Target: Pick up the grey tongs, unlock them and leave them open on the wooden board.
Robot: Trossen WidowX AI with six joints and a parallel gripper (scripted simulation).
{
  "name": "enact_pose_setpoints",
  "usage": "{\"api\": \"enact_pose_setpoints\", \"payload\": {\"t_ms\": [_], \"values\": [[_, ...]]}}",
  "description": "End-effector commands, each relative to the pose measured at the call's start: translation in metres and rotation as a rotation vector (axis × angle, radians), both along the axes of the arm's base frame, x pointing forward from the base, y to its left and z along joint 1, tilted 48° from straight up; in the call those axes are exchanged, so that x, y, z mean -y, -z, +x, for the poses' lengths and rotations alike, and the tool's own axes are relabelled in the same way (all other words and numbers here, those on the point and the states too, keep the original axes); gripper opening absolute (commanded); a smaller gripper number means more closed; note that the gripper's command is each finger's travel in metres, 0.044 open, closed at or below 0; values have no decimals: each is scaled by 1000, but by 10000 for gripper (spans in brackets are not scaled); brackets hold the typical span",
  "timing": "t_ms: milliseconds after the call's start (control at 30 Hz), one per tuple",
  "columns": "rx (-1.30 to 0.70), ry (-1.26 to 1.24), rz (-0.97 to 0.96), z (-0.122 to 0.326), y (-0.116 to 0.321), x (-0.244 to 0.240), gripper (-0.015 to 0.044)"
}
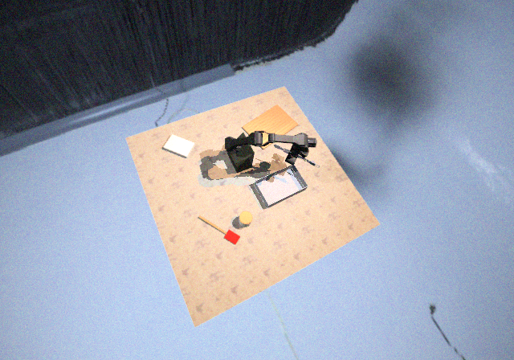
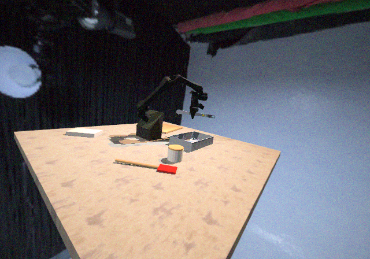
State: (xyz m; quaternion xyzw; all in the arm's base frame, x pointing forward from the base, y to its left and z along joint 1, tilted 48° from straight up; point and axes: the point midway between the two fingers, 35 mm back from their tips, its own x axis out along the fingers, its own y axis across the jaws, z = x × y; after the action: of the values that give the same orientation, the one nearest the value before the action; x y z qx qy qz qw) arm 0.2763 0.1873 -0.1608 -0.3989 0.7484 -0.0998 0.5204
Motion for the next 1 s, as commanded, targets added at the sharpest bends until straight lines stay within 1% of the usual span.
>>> {"api": "enact_pose_setpoints", "payload": {"t_ms": [0,167,467,967], "values": [[-85,-87,20,-25,18,-23,-150],[-176,-174,29,-54,37,-39,-150],[-214,-213,40,-68,41,-48,-150],[-443,-451,106,-163,47,-90,-150]]}}
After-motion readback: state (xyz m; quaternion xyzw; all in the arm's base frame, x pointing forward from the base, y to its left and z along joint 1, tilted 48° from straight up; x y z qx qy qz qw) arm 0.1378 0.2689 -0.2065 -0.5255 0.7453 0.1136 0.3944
